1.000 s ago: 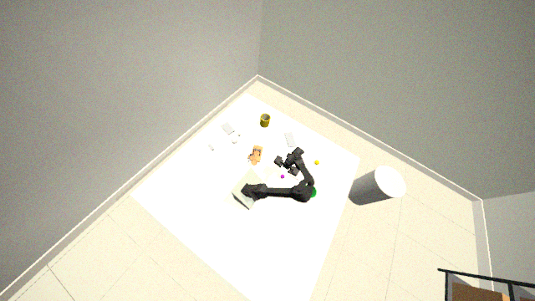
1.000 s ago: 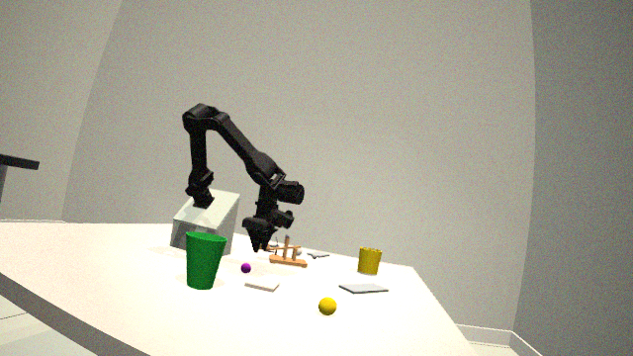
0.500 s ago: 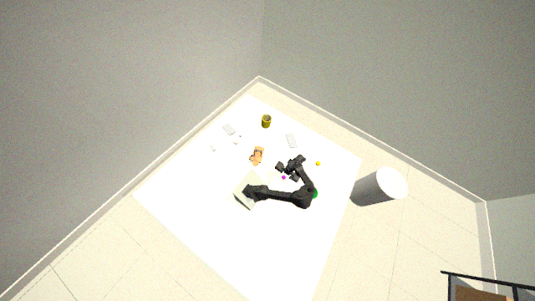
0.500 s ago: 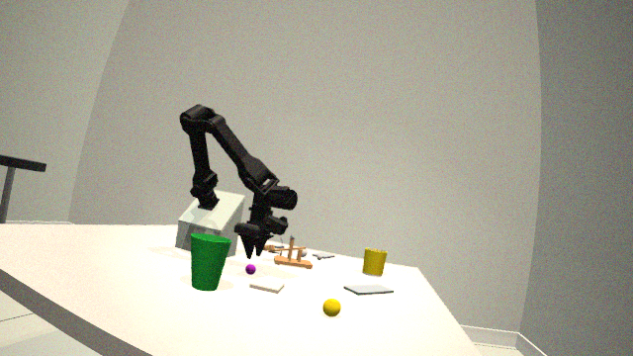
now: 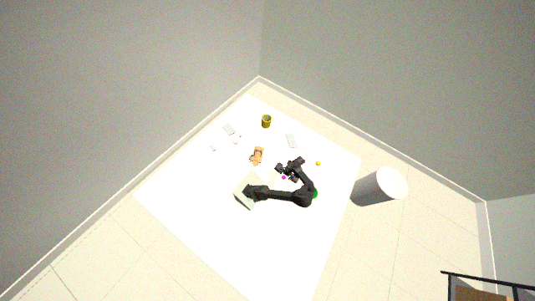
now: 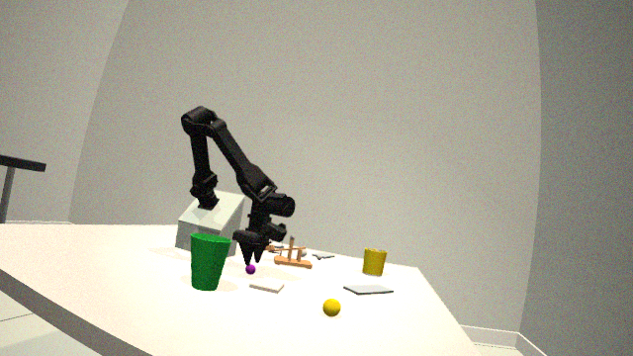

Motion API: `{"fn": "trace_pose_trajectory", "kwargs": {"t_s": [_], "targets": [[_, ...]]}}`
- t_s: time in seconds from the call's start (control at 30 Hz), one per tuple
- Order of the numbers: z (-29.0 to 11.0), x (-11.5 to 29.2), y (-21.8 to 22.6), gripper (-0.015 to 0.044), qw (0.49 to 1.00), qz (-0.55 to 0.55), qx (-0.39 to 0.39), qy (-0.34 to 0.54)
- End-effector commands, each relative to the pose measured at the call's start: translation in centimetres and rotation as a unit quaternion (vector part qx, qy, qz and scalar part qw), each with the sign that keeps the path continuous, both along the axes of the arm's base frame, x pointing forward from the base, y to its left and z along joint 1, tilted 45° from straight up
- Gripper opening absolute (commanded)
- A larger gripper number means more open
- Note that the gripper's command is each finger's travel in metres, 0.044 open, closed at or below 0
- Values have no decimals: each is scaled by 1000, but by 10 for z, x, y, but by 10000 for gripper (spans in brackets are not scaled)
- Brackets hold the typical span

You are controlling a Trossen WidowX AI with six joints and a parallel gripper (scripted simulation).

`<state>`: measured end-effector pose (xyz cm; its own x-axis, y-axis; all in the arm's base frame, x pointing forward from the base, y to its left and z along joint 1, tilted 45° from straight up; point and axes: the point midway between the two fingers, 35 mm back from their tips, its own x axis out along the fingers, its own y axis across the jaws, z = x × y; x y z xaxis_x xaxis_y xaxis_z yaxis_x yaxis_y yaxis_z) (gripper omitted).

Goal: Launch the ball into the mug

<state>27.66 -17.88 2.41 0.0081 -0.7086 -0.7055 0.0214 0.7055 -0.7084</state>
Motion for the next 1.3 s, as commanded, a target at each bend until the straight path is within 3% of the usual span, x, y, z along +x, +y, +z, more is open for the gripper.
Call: {"fn": "trace_pose_trajectory", "kwargs": {"t_s": [0.0, 0.37, 0.57, 0.83, 0.93, 1.27], "targets": [[-8, -3, -5, 300, 1000, 1, 2, 6], [-19, -4, -16, 300, 1000, 3, 1, 8], [-19, -4, -16, 142, 1000, 3, 1, 8], [-19, -4, -16, 89, 1000, 3, 1, 8], [-18, 1, -13, 10, 1000, 11, 4, 1], [3, 16, 18, 0, 999, 24, 17, -13]]}}
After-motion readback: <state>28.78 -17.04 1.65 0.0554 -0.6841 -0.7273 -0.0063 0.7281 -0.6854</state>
